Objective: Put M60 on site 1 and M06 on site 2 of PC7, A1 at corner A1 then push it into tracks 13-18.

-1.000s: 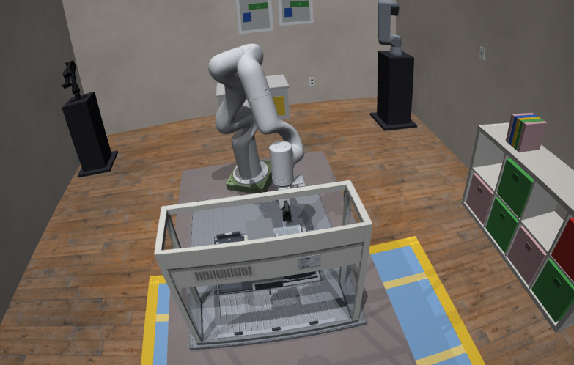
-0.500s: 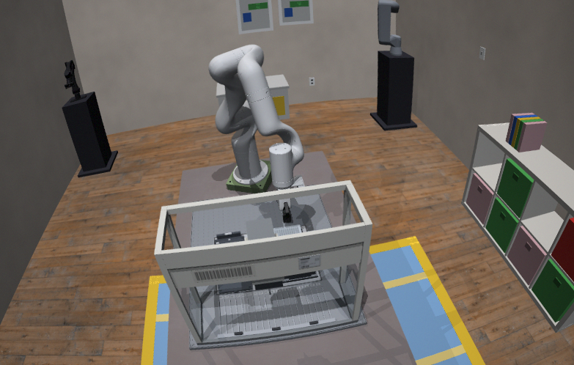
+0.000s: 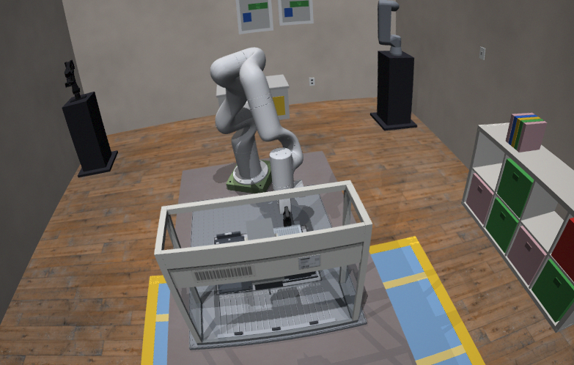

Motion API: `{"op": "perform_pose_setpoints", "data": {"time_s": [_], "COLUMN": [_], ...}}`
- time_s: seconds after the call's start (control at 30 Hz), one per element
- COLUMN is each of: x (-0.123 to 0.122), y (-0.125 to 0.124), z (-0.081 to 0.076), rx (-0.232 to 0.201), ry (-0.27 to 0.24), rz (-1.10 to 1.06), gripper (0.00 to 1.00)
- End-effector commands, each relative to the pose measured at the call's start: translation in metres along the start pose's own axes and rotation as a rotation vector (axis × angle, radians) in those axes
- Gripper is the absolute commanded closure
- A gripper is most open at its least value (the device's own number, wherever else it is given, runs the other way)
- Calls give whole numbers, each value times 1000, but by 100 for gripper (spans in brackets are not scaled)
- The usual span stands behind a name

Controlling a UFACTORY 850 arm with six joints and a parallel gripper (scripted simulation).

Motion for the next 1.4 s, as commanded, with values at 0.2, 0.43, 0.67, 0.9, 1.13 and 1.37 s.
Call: {"op": "perform_pose_setpoints", "data": {"time_s": [0.2, 0.43, 0.67, 0.9, 1.13, 1.37], "x": [0, 0, 0, 0, 0, 0], "y": [1, 1, 1, 1, 1, 1], "z": [16, 28, 40, 48, 60, 63], "rx": [-3, -3, -3, -3, -3, -3], "ry": [0, 0, 0, 0, 0, 0], "rz": [0, 0, 0, 0, 0, 0], "gripper": [0, 0, 0, 0, 0, 0]}}
Point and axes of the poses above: the point where the finger pads meet when closed, its own z axis out along the fingers, its own y axis across the jaws, x = y × z, the point moved 1 cm from there along -z, back along the fingers, and after that the axes turned 5 degrees about z, right-handed, at the moved point
